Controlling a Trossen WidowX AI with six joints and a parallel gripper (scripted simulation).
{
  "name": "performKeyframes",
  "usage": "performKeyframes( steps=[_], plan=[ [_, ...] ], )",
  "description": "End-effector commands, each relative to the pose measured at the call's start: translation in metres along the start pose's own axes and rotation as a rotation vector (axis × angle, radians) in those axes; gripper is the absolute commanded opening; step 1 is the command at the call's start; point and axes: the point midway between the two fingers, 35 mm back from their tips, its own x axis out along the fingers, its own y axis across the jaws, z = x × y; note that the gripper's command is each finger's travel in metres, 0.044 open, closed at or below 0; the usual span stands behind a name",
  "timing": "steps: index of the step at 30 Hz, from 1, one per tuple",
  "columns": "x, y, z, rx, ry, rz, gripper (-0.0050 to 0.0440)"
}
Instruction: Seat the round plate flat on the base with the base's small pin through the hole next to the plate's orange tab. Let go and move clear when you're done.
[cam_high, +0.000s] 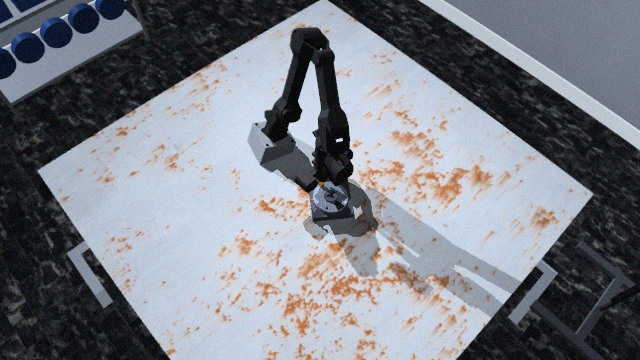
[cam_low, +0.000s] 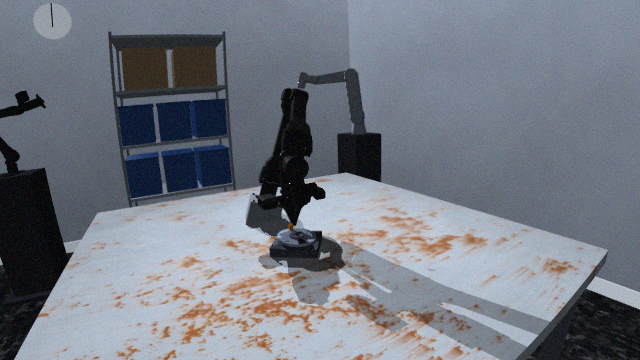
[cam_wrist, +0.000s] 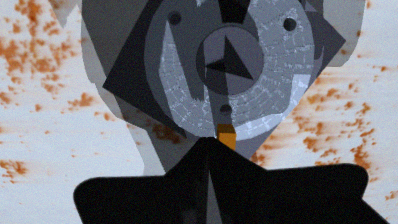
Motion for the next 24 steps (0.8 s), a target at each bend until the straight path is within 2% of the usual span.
performKeyframes(
  steps=[1, 24],
  plan=[
    [-0.001, -0.004, 0.000, 0.000, -0.002, -0.001, -0.0050],
    [-0.004, -0.018, 0.003, -0.004, -0.015, -0.005, -0.0050]
  ],
)
